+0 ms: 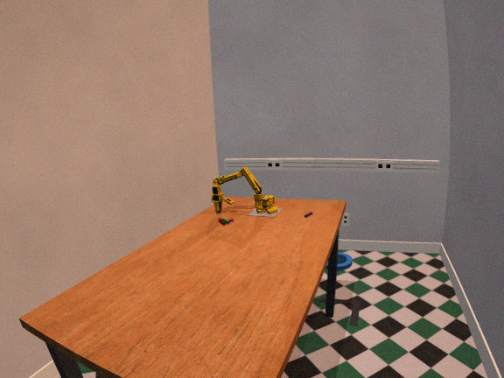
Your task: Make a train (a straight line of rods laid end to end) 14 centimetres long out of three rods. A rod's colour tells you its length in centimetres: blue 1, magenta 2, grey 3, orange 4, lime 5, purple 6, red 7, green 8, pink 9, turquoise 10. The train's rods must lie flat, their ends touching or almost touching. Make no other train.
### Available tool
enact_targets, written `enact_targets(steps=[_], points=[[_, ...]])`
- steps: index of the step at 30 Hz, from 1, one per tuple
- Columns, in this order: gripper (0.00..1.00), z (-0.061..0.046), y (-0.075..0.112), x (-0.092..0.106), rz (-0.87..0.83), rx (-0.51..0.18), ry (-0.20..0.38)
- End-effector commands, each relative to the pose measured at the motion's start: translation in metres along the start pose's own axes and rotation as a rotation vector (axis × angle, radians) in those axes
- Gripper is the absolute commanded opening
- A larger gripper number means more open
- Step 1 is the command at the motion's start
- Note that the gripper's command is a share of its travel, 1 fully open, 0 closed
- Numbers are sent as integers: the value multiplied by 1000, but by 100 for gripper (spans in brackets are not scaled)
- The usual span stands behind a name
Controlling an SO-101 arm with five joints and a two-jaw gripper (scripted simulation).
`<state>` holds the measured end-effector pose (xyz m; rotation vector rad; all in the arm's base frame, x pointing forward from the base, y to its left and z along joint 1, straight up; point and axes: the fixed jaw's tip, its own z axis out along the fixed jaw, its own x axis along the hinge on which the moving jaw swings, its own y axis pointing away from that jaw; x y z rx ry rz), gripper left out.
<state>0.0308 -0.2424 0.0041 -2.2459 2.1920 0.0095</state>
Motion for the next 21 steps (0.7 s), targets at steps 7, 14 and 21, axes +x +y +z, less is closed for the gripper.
enact_targets(steps=[7,14,21], points=[[19,7,3,-4,2,-3,-30],[18,7,3,-4,2,-3,-30],[16,7,3,-4,2,-3,-30]])
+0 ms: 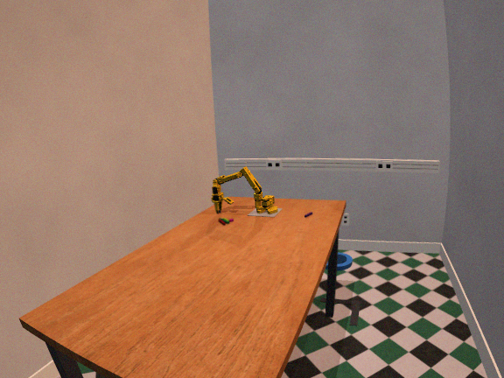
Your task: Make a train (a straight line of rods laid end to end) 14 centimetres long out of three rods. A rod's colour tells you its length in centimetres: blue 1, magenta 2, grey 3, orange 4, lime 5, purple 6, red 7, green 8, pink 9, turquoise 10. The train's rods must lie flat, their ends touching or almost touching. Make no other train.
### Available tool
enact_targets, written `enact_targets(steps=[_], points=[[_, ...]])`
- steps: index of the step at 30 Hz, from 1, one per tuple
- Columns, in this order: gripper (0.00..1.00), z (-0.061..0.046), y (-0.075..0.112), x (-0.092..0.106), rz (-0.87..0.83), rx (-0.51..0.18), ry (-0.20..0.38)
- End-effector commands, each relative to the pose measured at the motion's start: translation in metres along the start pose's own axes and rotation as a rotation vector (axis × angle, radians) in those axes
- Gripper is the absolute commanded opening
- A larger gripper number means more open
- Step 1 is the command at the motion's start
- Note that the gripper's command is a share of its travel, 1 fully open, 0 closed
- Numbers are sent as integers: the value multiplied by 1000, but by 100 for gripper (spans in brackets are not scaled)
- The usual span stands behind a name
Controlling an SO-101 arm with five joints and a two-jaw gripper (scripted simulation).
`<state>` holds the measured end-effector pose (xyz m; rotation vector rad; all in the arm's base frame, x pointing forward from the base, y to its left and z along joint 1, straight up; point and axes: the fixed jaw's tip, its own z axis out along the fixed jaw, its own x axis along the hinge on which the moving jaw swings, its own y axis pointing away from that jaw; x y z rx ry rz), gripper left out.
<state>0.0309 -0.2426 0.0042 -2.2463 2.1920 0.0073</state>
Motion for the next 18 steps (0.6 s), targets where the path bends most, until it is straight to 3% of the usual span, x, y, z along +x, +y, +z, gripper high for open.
enact_targets(steps=[1,18], points=[[16,7,3,-4,3,-3,-31],[5,7,3,-4,3,-3,-31]])
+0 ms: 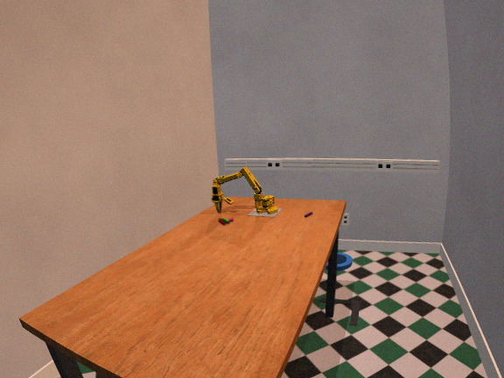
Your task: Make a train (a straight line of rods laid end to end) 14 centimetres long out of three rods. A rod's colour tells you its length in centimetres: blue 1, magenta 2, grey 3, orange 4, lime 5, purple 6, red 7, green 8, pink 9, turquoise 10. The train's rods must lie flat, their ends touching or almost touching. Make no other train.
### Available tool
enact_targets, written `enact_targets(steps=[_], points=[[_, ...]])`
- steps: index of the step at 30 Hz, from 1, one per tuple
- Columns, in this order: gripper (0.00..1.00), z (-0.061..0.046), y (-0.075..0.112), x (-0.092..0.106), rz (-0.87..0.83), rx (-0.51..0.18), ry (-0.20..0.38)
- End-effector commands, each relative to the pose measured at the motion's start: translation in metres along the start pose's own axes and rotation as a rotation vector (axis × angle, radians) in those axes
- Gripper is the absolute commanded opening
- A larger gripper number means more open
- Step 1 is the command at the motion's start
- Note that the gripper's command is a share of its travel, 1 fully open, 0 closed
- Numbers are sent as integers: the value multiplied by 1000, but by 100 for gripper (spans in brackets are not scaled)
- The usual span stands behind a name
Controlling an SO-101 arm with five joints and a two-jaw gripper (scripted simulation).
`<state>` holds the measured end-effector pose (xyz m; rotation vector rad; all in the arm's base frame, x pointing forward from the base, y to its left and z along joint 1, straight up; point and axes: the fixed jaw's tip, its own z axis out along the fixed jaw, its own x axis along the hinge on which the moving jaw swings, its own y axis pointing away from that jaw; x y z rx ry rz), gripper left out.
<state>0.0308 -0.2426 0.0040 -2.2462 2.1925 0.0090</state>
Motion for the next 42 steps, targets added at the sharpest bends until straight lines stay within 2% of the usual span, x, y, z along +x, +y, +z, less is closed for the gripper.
enact_targets(steps=[1,12,42], points=[[5,7,3,-4,2,-3,-30],[0,7,3,-4,2,-3,-30],[0,5,3,-4,2,-3,-30]])
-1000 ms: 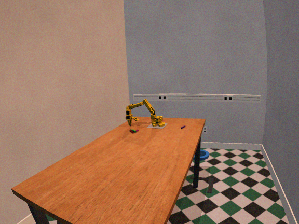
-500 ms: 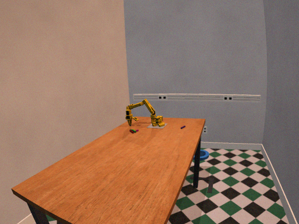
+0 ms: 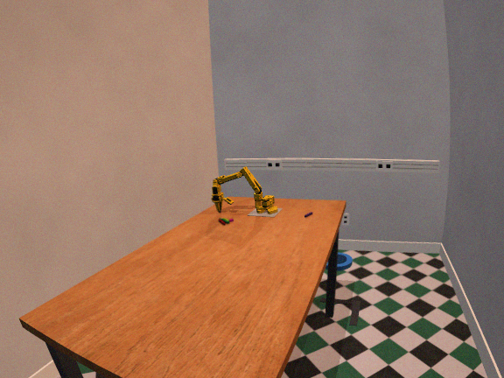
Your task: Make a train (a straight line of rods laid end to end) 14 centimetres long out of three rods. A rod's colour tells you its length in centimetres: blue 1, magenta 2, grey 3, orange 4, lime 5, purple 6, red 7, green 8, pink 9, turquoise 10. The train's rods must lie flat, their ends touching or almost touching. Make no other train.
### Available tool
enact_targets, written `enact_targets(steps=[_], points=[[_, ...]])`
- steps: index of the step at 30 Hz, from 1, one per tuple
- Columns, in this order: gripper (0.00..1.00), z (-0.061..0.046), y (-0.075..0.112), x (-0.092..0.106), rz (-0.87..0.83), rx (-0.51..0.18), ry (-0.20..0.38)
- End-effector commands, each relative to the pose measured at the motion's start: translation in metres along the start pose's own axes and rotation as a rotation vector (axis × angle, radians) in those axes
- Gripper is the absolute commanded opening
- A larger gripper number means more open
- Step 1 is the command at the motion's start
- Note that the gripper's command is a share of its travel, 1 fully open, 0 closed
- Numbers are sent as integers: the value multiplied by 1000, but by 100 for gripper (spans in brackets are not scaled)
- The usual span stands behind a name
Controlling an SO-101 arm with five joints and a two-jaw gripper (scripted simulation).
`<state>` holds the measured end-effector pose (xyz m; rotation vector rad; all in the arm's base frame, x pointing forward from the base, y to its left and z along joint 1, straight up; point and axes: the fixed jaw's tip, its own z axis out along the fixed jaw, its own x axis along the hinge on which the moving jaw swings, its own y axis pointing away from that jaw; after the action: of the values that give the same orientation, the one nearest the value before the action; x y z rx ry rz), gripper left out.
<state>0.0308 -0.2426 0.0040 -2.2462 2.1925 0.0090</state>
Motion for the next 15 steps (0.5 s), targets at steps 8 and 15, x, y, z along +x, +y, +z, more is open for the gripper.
enact_targets(steps=[8,15], points=[[0,-4,2,-3,2,-3,-30],[0,-20,0,-2,2,-3,-30]])
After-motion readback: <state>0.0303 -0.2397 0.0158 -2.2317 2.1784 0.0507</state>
